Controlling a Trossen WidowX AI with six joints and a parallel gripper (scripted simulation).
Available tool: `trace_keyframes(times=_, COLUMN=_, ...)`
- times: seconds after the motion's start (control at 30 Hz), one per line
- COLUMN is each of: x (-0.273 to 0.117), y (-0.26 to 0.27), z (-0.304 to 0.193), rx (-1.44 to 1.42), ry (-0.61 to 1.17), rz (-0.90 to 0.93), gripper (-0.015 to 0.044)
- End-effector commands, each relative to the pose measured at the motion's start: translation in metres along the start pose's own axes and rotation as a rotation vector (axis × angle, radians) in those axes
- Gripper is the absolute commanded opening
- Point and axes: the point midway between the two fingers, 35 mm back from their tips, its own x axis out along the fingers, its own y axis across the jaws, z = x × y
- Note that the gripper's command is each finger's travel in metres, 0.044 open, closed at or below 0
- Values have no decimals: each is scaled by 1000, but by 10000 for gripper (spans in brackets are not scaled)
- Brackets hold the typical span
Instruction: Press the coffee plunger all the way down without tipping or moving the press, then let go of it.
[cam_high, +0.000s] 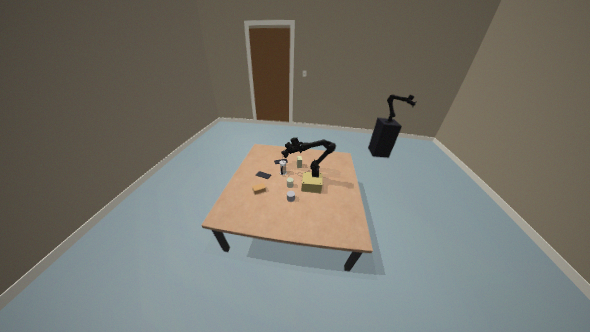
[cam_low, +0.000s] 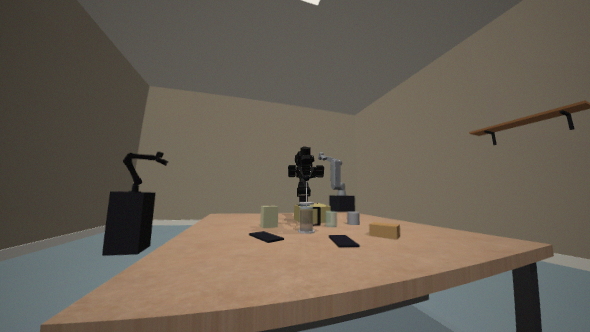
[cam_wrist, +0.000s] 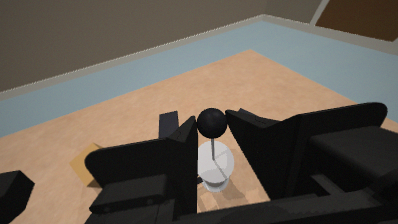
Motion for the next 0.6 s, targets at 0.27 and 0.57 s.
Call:
trace_keyframes(times=0.27, x=16, y=1, z=-21, rx=-6, ry=22, rz=3, gripper=116)
trace_keyframes(times=0.57, x=25, y=1, z=-33, rx=-6, ry=21, rz=3, gripper=116)
